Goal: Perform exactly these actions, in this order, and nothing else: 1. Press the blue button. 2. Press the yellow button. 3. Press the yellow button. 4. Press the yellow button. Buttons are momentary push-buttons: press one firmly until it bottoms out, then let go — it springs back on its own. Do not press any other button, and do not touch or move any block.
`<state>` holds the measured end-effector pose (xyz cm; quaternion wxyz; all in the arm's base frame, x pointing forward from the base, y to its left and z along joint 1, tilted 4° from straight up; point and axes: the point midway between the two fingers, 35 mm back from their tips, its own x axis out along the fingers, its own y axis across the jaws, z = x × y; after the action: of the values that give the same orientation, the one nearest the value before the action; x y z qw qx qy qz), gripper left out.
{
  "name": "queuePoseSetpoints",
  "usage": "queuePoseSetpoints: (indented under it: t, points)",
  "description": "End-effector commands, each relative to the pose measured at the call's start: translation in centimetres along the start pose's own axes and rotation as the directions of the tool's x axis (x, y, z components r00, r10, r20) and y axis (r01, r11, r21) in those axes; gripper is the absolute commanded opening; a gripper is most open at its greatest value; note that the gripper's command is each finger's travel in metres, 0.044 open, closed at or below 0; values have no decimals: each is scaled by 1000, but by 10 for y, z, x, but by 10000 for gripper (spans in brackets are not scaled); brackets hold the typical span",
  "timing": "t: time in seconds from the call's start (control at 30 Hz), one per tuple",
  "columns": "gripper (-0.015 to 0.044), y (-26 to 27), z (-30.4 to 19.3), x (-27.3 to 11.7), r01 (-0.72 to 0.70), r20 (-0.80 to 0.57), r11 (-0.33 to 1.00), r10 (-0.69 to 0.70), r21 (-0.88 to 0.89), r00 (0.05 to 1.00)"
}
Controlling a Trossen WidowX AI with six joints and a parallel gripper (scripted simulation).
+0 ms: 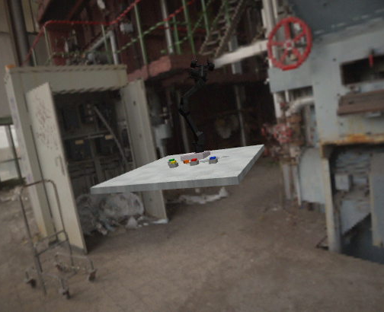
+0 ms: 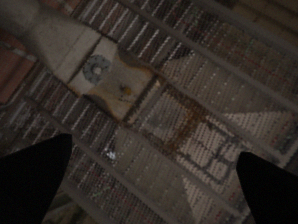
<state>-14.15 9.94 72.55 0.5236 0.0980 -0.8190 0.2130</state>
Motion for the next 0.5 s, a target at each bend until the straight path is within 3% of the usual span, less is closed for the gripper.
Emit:
queuePoseSetpoints:
  t: [0.0, 0.23, 0.47]
  points:
    - [400, 77, -11, -9, -233, -18, 965, 237, 117, 971]
    - [400, 192, -54, -59, -520, -110, 783, 583, 342, 805]
    - [400, 273, -117, -142, -583, -245, 554, 815, 593, 525]
